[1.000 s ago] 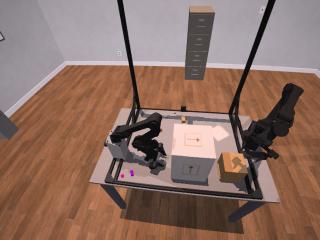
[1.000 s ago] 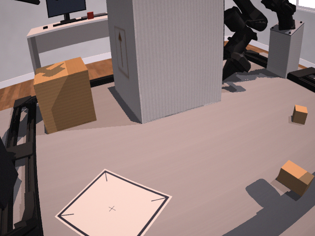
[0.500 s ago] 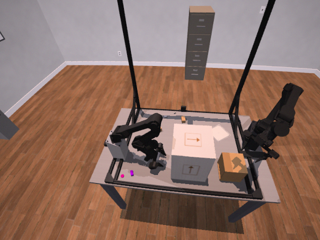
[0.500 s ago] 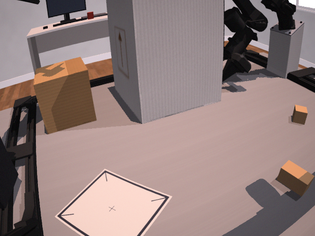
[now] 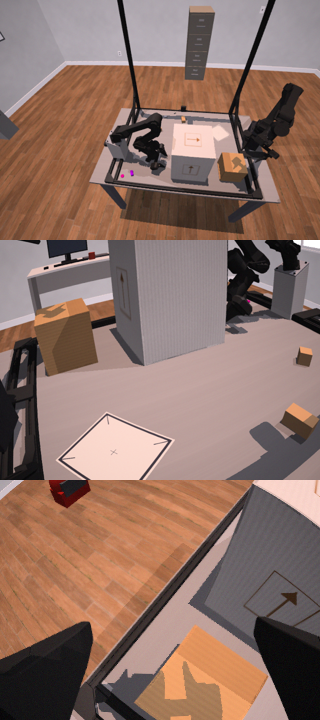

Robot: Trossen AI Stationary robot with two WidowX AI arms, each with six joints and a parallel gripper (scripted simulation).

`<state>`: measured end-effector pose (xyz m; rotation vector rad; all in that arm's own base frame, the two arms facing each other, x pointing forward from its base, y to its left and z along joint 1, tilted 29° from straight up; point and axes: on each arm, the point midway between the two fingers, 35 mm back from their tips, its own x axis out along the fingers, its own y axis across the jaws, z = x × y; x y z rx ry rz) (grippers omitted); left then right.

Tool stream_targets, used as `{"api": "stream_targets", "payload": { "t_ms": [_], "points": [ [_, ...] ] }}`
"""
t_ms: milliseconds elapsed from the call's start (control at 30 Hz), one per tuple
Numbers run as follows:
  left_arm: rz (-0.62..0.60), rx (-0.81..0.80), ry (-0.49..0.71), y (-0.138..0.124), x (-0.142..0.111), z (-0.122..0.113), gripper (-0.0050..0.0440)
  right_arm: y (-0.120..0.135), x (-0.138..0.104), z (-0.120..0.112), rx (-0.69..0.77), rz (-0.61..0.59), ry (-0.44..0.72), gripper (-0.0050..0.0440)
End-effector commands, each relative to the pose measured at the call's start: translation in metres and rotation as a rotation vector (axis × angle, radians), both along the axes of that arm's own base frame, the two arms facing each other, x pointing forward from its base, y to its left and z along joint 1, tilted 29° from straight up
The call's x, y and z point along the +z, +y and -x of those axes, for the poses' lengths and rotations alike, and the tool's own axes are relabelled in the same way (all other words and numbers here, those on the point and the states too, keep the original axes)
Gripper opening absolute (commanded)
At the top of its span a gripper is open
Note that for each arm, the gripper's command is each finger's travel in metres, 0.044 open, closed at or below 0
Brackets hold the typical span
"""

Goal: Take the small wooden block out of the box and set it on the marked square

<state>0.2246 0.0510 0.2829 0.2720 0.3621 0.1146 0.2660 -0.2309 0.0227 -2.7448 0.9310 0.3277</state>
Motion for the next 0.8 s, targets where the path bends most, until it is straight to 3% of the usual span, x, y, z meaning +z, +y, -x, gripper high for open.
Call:
{"api": "stream_targets", "payload": {
  "t_ms": [0,767],
  "points": [
    [0.004,-0.003,-0.003,-0.001,0.001,0.000,0.0400,-0.004,0.004,-0.003,-0.003,0.015,-0.005,0.0400],
    [0.004,-0.003,-0.003,-0.001,0.001,0.000,0.0400,-0.028,0.022,-0.021,-0.012,0.064,-0.019,0.0400]
  ]
}}
